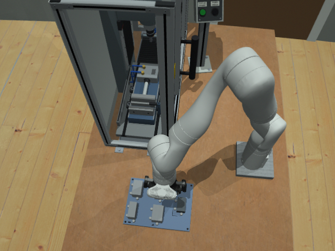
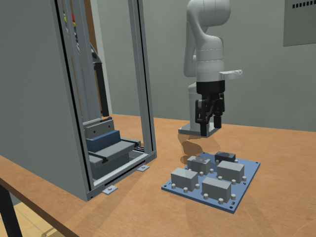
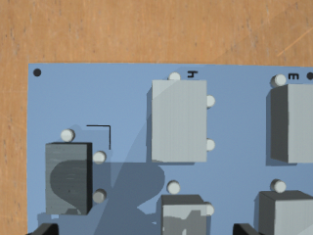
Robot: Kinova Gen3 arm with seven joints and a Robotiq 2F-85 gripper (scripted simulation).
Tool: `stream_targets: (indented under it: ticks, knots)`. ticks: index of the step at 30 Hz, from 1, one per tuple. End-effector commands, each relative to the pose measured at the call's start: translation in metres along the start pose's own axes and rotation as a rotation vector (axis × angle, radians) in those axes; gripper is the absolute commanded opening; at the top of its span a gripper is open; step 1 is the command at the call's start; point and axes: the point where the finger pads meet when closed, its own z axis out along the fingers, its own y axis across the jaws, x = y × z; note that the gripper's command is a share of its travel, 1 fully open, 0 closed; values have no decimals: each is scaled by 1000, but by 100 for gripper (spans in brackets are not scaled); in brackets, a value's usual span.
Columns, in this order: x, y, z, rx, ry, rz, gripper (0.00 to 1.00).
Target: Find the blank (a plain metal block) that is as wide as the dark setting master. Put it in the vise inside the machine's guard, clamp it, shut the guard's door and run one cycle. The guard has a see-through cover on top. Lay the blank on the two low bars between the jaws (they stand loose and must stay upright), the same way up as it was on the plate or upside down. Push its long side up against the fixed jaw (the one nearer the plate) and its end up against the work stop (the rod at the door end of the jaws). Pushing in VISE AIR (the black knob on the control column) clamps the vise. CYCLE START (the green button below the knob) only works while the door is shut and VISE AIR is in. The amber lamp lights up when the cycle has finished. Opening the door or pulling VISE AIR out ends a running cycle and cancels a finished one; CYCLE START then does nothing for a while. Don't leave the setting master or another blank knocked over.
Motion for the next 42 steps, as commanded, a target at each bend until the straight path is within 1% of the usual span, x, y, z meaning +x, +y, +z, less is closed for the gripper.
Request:
stream_targets:
  ticks: [1, 13, 18, 30, 35, 42]
  knots:
    - [-8, 35, -2, 0, 1, 0, 100]
    - [-8, 35, -2, 0, 1, 0, 100]
    - [-21, 84, -5, 0, 1, 0, 100]
    - [-21, 84, -5, 0, 1, 0, 100]
    - [-29, 116, -7, 0, 1, 0, 100]
    - [-29, 116, -7, 0, 1, 0, 100]
